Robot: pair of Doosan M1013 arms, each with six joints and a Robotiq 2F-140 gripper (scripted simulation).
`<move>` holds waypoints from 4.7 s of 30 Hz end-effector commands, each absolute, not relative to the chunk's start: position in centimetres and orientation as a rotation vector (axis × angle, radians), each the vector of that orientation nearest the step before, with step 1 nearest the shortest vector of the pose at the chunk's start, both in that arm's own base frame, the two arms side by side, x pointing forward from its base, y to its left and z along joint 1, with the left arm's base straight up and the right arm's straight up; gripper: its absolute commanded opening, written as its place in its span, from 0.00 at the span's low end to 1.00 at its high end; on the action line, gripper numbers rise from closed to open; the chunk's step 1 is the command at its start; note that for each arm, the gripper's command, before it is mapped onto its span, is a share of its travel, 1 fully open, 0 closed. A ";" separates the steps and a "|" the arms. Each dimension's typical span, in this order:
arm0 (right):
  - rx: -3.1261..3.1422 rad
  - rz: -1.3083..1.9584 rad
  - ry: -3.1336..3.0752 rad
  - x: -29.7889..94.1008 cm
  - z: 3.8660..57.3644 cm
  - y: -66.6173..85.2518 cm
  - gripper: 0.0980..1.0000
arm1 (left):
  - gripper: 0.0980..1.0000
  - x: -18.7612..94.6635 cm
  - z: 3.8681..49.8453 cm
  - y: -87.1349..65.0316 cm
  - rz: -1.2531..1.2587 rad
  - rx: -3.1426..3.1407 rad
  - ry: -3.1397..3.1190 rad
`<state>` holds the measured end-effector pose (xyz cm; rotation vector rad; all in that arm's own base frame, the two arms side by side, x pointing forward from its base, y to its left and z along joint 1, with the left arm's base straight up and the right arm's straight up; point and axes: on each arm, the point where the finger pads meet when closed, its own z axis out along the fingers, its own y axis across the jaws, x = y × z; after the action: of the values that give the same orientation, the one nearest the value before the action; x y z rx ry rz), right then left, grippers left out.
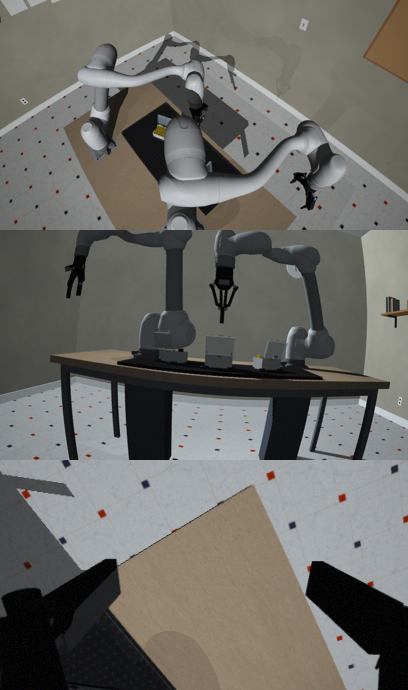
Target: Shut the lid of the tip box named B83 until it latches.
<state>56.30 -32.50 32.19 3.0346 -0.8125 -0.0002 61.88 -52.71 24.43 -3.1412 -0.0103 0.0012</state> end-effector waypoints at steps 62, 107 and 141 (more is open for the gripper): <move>3.035 0.003 -0.813 56.3 32.3 -32.5 1.00 | 0.00 61.9 17.2 -52.7 -0.002 -3.142 -0.010; 3.035 0.003 -0.813 56.3 32.3 -32.5 1.00 | 0.00 57.2 17.8 -52.8 -0.002 -3.142 -0.010; 3.035 0.003 -0.813 56.3 32.3 -32.5 1.00 | 0.00 53.2 18.3 -52.8 -0.002 -3.142 -0.010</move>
<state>56.30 -32.50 32.19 3.0346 -0.8125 -0.0002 53.35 -52.78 18.20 -3.1416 -0.0100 0.0005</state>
